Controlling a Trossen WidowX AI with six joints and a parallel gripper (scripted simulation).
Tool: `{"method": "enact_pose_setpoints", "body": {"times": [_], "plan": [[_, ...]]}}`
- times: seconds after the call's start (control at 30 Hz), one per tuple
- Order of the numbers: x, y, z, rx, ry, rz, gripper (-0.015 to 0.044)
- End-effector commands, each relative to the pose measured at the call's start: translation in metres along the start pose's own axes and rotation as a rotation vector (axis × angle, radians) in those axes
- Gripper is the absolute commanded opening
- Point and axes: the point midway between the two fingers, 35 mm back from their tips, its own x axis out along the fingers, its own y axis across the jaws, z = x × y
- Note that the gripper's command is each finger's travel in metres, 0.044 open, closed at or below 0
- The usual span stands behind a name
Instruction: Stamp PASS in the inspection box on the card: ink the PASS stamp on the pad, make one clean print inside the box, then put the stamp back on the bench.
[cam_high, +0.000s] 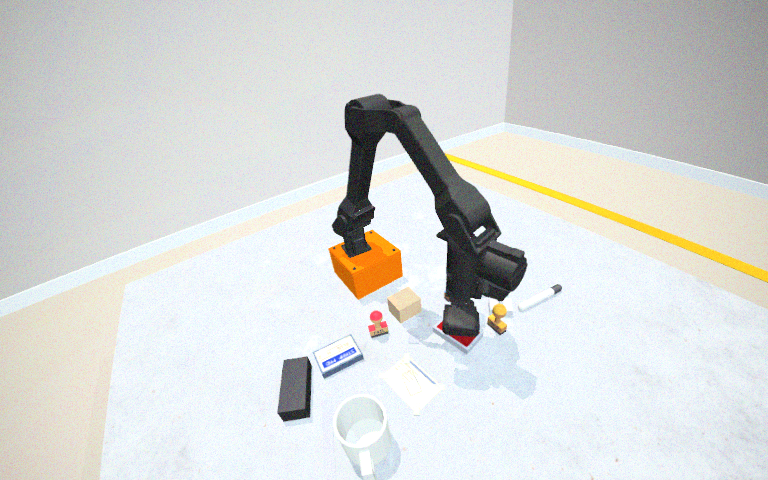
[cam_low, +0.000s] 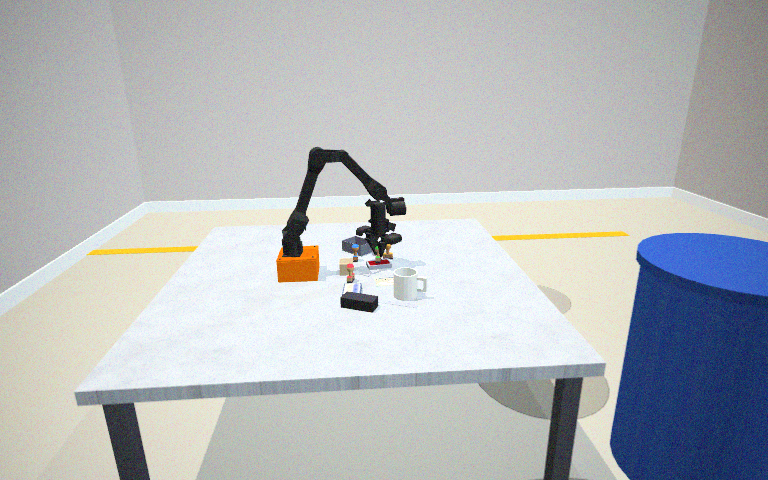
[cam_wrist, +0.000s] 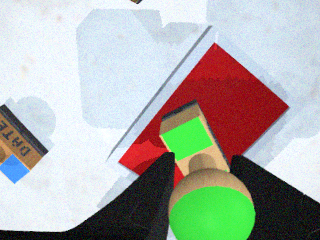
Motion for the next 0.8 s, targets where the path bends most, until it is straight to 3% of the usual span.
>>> {"method": "enact_pose_setpoints", "body": {"times": [0.0, 0.77], "plan": [[-0.003, -0.001, 0.000, 0.000, 0.000, -0.006, 0.0000], [-0.040, -0.001, 0.001, 0.000, 0.000, -0.006, 0.0000]]}}
